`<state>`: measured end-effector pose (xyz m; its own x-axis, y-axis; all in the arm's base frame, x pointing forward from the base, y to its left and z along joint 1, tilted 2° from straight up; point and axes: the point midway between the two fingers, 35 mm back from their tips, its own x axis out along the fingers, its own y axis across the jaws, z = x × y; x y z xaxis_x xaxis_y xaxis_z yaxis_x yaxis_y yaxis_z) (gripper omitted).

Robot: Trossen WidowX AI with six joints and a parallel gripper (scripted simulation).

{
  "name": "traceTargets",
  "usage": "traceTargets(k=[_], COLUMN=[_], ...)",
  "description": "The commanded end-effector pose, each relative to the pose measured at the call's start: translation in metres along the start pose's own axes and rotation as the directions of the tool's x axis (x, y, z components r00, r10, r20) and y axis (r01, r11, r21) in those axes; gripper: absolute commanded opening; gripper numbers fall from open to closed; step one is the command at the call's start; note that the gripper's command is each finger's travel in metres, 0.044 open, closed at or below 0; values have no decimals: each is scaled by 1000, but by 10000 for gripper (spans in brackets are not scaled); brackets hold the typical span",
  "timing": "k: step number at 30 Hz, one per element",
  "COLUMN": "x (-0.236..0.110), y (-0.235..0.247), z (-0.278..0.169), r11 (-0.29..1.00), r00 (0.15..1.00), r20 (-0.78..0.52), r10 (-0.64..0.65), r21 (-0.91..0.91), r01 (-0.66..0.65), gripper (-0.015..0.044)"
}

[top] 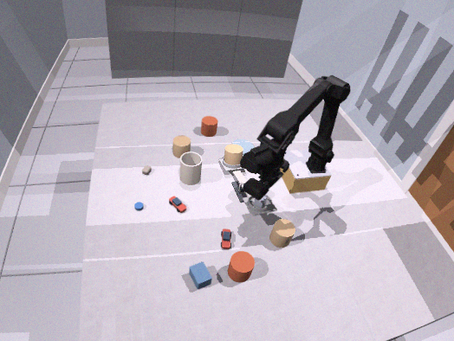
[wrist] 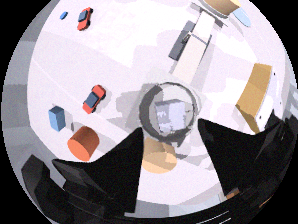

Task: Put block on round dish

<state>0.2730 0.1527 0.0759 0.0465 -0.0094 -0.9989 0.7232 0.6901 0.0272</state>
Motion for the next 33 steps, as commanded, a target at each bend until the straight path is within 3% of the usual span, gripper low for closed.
traceTargets(k=[1,21,24,33], x=[9,39,39,39], y=[-2,-3,-3,-3], z=[-1,-1,-1,-1], r11=[1000,1000,1000,1000], r00=[1000,1000,1000,1000], r20=[-6,-6,-6,-6], r10=[-10,-10,-10,-10], r21=[-5,-5,-5,-5], r01=[10,10,10,10], gripper=[260,260,181,121])
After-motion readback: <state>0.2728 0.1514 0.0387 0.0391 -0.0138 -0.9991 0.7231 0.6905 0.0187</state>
